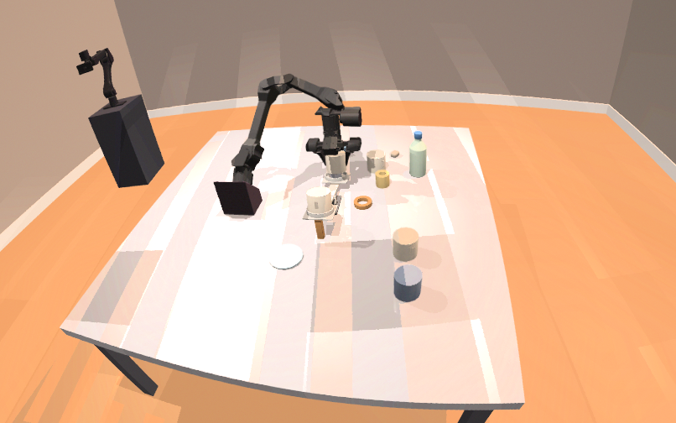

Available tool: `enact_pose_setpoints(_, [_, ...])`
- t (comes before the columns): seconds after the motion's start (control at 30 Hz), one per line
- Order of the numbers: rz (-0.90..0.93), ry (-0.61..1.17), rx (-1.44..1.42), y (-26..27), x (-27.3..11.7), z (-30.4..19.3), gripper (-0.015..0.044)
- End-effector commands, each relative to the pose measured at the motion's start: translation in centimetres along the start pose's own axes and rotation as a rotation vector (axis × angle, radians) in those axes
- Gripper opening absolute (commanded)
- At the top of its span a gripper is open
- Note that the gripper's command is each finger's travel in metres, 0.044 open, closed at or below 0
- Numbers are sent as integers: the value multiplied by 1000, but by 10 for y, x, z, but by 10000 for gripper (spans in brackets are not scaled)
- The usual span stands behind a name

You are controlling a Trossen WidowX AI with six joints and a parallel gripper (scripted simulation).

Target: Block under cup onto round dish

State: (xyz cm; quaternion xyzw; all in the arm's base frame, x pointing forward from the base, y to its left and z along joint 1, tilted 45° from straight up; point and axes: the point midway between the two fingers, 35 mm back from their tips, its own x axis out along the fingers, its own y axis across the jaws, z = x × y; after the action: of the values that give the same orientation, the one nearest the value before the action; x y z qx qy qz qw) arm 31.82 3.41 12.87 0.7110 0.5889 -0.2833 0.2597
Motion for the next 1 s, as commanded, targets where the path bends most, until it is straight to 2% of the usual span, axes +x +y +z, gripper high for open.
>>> enact_pose_setpoints(0.0, [7,-5,-3,2,-6,1,0])
enact_pose_setpoints(0.97, [21,-11,-1,3,-44,2,0])
